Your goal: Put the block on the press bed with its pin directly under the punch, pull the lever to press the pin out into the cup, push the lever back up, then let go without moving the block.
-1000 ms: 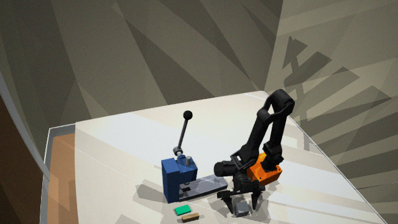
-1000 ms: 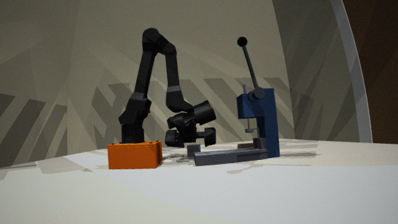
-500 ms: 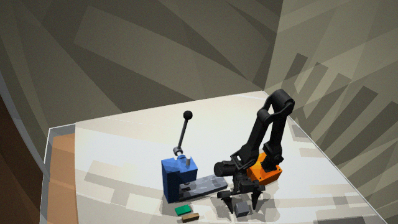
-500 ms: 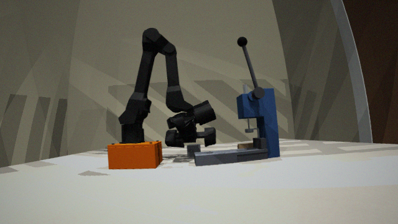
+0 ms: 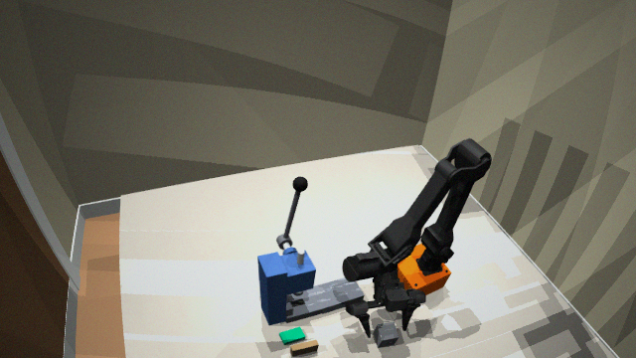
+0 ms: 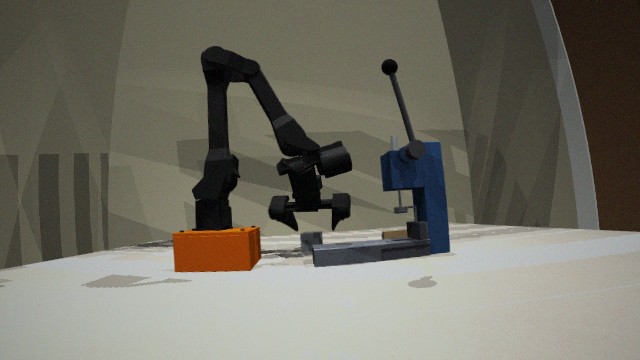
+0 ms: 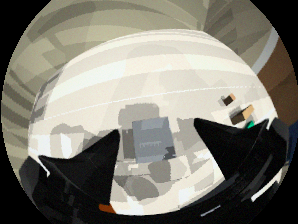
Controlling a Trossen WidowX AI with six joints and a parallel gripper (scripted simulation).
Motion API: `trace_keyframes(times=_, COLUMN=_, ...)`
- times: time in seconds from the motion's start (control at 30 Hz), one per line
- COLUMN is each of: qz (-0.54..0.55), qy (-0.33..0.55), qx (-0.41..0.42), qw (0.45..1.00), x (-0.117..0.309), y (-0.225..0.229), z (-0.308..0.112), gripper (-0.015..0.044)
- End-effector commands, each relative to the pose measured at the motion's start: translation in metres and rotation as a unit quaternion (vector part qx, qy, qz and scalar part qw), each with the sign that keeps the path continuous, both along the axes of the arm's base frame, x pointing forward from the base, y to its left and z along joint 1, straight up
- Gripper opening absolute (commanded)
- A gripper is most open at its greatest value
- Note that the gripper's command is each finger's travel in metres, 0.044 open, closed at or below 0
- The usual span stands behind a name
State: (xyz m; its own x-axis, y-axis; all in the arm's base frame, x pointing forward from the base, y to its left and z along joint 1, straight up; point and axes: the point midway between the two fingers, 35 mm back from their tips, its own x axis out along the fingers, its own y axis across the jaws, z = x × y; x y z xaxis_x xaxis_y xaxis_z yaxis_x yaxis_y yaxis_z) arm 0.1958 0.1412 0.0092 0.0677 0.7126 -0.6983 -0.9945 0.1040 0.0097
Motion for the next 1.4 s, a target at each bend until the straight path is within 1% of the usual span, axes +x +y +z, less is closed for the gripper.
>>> trace_keyframes(times=0.0, qz=-0.002, qy=-0.005, qx=-0.118, qw=0.993, x=-0.008, y=-0.013, z=0.044, gripper=0.0440)
trace_keyframes(times=0.07, qz=-0.001, qy=-0.005, qx=-0.134, qw=0.991, x=-0.012, y=-0.016, z=0.050, gripper=0.0440)
trace_keyframes(times=0.53, qz=-0.001, qy=-0.003, qx=-0.138, qw=0.990, x=-0.012, y=-0.015, z=0.049, gripper=0.0440)
trace_keyframes(times=0.6, qz=0.000, qy=0.013, qx=-0.173, qw=0.985, x=-0.011, y=-0.011, z=0.046, gripper=0.0440)
trace_keyframes(times=0.7, qz=0.001, qy=0.034, qx=-0.258, qw=0.966, x=-0.010, y=-0.002, z=0.041, gripper=0.0440)
trace_keyframes(times=0.8, qz=-0.001, qy=0.032, qx=-0.343, qw=0.939, x=-0.008, y=0.009, z=0.037, gripper=0.0440)
trace_keyframes(times=0.87, qz=-0.003, qy=0.023, qx=-0.377, qw=0.926, x=-0.007, y=0.015, z=0.037, gripper=0.0440)
trace_keyframes(times=1.1, qz=-0.003, qy=0.022, qx=-0.381, qw=0.924, x=-0.007, y=0.015, z=0.037, gripper=0.0440)
trace_keyframes(times=1.23, qz=-0.003, qy=0.026, qx=-0.380, qw=0.925, x=-0.007, y=0.015, z=0.023, gripper=0.0440)
trace_keyframes(times=1.37, qz=-0.003, qy=0.026, qx=-0.380, qw=0.925, x=-0.007, y=0.015, z=0.021, gripper=0.0440)
